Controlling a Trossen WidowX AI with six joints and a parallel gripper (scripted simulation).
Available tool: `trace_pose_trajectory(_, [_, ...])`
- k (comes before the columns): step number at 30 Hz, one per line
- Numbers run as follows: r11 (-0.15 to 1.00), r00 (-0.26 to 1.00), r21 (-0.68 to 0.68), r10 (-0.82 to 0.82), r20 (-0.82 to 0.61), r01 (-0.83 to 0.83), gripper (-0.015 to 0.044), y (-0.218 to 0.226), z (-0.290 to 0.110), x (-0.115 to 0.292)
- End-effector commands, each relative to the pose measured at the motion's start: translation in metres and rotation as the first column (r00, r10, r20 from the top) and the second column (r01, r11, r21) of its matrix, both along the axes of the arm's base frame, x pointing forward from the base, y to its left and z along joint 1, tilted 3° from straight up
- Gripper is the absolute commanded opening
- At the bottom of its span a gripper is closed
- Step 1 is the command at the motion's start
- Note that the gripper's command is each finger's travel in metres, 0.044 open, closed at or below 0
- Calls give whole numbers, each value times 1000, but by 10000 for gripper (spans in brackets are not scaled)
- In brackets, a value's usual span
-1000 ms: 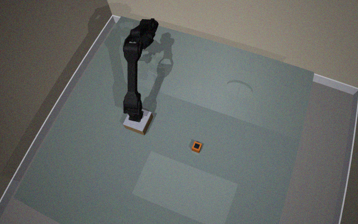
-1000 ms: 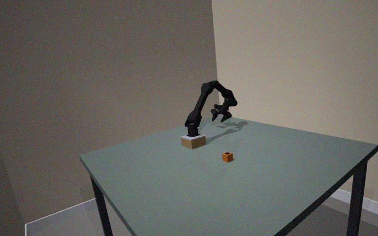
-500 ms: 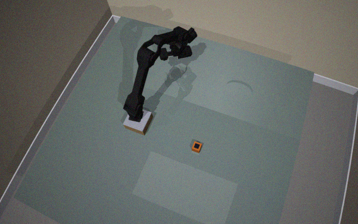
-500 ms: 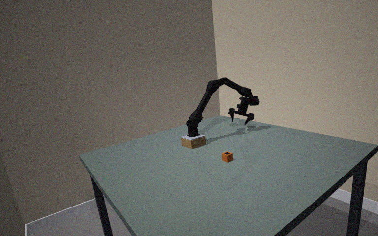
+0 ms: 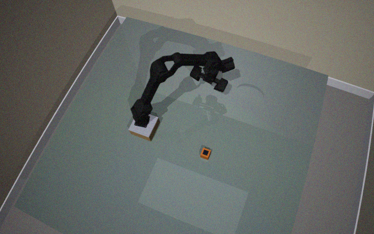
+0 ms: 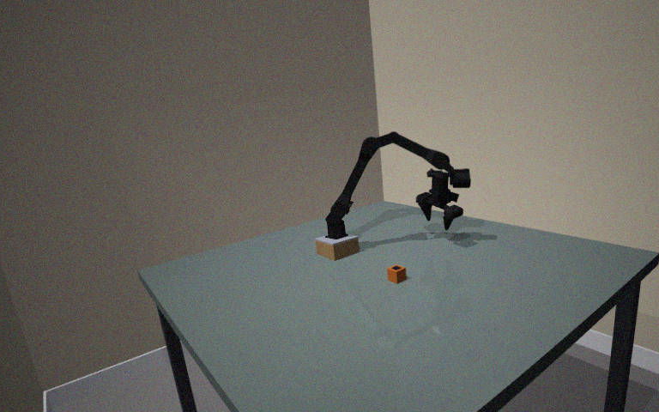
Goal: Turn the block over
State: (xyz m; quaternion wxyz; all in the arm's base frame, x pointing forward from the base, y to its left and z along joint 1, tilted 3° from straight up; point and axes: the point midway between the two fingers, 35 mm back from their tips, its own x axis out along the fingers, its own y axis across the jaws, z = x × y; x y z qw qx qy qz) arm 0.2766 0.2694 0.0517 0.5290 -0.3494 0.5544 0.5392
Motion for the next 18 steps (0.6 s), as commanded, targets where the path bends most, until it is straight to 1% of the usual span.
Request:
trace_pose_trajectory(1, [960,962,-59,-271,30,273,440,-60,2,39])
trace_pose_trajectory(5, [868,873,-96,-485,50,487,440,-113,5,63])
trace_pose_trajectory(9, [725,736,-128,-674,71,677,440,-169,8,80])
trace_pose_trajectory(14, [488,507,-161,-856,104,858,440,-241,13,87])
trace_pose_trajectory(18, [262,288,-182,-948,134,948,440,-299,17,83])
